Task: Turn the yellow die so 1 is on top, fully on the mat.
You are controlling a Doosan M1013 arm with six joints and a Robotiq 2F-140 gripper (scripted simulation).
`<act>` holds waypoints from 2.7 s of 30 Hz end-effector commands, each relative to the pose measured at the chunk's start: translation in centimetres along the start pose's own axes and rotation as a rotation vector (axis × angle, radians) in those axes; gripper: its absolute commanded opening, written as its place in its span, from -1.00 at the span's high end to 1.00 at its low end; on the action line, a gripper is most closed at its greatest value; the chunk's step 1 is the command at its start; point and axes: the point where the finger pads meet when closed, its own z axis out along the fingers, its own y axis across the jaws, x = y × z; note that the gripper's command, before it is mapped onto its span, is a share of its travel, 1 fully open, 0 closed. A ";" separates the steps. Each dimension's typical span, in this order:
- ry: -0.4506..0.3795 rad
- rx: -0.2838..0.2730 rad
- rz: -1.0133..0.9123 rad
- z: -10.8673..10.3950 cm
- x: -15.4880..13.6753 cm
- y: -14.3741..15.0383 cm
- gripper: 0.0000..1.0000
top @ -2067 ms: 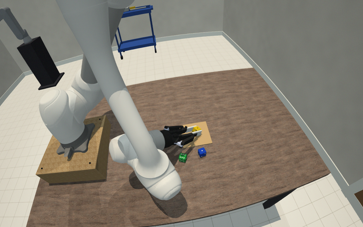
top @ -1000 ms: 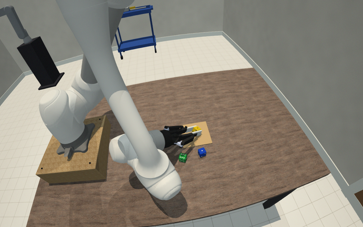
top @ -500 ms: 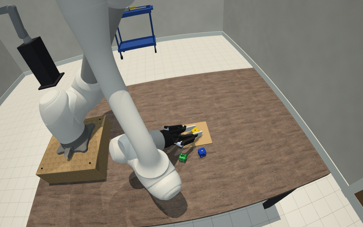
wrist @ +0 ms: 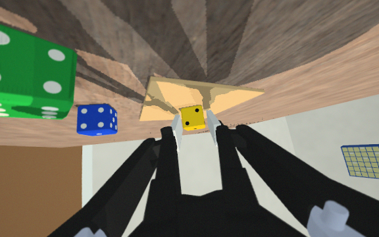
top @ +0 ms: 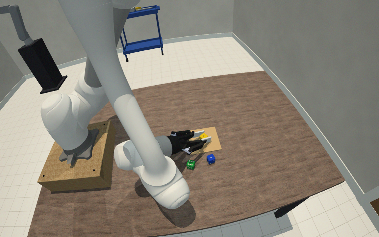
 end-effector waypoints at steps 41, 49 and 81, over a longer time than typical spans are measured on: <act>0.000 0.000 0.000 -3.3 0.0 0.0 0.44; 0.000 0.000 0.000 -4.8 0.0 0.0 0.44; 0.000 0.000 0.000 -7.8 -5.3 0.0 0.44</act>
